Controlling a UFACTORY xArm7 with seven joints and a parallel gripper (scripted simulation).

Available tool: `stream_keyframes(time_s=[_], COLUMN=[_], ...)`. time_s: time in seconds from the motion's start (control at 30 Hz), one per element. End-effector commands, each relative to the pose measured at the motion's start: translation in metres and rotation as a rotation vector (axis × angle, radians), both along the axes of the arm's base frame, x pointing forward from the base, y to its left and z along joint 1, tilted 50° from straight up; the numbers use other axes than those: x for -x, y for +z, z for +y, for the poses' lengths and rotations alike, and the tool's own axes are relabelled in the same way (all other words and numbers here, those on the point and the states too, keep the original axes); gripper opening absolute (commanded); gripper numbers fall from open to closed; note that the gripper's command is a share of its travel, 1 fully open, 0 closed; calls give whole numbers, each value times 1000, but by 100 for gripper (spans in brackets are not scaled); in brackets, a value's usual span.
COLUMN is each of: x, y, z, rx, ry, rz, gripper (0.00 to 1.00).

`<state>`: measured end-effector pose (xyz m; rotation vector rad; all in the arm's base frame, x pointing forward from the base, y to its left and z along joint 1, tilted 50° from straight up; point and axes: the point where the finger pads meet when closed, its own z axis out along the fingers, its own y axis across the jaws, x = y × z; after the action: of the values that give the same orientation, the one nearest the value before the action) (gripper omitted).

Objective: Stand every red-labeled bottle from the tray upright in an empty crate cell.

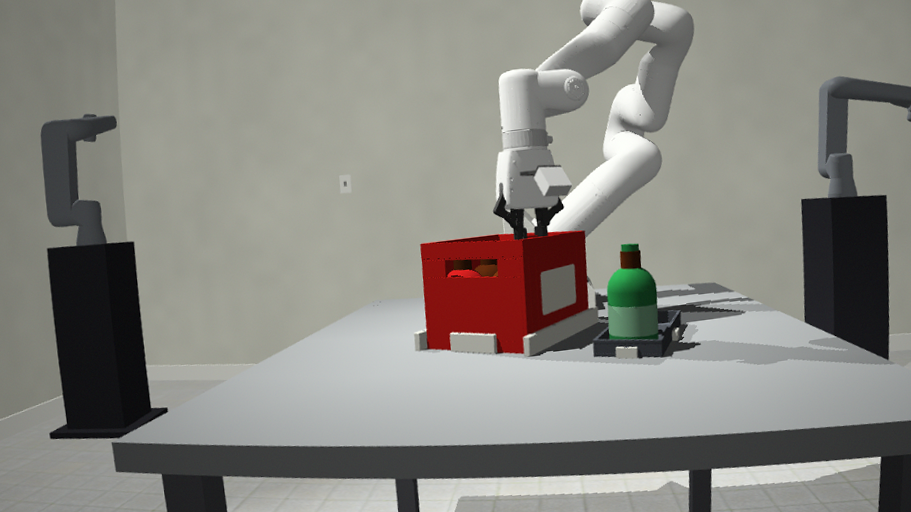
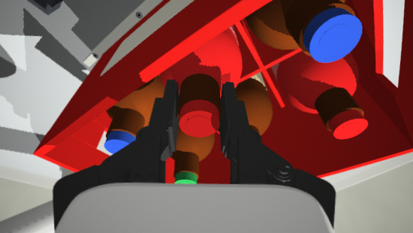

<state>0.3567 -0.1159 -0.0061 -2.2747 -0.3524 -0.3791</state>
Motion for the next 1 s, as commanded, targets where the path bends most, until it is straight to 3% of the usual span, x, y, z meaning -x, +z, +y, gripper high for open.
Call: stream_keyframes(time_s=[0.0, 0.97], x=[-1, -3], y=[-1, -7], z=[0, 6], rx=[4, 4], ry=[-3, -3], rz=[-1, -1], gripper=[0, 0])
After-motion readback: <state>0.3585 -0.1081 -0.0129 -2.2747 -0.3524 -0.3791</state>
